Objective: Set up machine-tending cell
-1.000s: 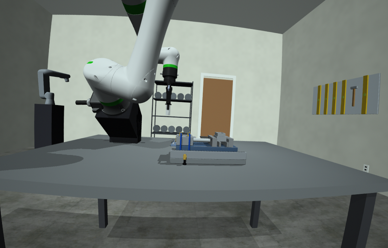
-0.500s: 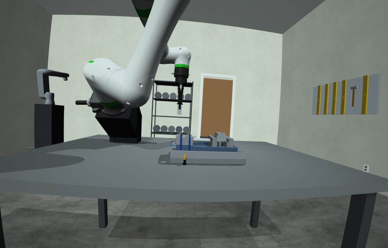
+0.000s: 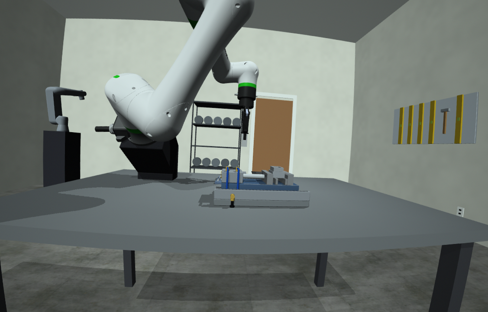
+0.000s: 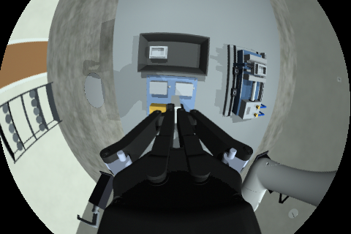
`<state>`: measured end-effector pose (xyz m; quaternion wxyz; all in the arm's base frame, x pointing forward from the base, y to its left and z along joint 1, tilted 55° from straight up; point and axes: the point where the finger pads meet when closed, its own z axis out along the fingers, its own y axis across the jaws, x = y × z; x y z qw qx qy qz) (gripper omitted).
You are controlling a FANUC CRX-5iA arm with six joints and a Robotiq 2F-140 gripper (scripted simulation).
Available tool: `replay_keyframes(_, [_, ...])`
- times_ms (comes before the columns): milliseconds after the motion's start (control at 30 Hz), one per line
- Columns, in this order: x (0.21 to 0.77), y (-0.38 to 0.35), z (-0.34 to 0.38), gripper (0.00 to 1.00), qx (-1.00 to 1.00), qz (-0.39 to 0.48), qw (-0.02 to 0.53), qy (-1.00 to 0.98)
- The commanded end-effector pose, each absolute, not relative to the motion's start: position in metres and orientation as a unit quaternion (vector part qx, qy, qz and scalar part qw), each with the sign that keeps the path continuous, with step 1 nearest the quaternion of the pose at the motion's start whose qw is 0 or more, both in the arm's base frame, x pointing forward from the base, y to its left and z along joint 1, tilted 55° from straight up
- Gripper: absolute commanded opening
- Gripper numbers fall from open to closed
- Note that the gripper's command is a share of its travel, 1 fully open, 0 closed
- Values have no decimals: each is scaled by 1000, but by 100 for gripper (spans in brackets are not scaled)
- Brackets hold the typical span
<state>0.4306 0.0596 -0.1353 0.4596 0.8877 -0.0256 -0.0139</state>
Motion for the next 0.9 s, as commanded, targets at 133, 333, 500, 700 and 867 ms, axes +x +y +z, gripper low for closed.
replay_keyframes(133, [431, 58, -137, 0, 888, -14, 459, -26])
replay_keyframes(333, [430, 55, -139, 0, 888, -14, 460, -26])
replay_keyframes(500, [430, 49, -143, 0, 888, -14, 460, -26])
replay_keyframes(700, [430, 40, -149, 0, 888, -14, 460, -26])
replay_keyframes(867, [429, 36, -153, 0, 888, -14, 459, -26])
